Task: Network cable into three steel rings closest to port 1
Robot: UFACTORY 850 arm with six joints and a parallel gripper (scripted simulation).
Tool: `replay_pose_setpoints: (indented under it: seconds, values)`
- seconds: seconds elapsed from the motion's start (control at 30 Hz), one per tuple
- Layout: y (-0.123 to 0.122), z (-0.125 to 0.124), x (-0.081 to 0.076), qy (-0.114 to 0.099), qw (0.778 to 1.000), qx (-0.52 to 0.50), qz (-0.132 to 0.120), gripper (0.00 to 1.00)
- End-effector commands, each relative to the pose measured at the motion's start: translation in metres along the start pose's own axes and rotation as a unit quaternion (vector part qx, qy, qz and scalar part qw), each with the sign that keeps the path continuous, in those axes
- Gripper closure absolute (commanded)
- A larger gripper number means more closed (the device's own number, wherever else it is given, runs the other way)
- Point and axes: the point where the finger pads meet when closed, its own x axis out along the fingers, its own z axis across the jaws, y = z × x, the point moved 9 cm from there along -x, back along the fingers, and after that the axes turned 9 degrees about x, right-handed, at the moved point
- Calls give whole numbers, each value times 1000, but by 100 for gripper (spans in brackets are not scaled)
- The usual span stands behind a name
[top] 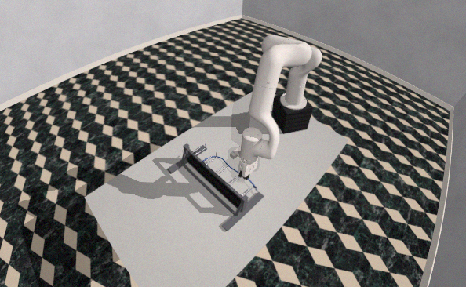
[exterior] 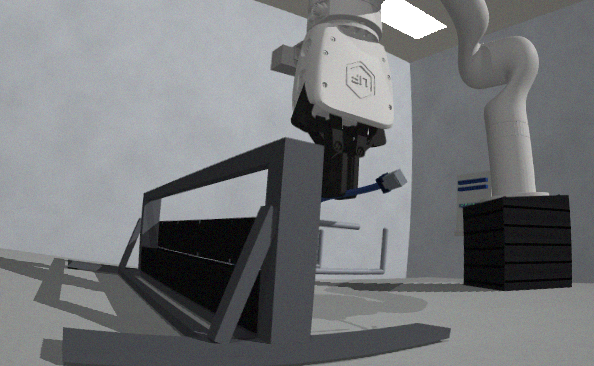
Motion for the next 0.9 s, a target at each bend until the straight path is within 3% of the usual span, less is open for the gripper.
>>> replay_pose_setpoints:
  seconds: [0.0,0.87]
  values:
    - [0,-1,-1,1,1000,0,-1,100]
    - [0,-1,9,1,1000,0,0,100]
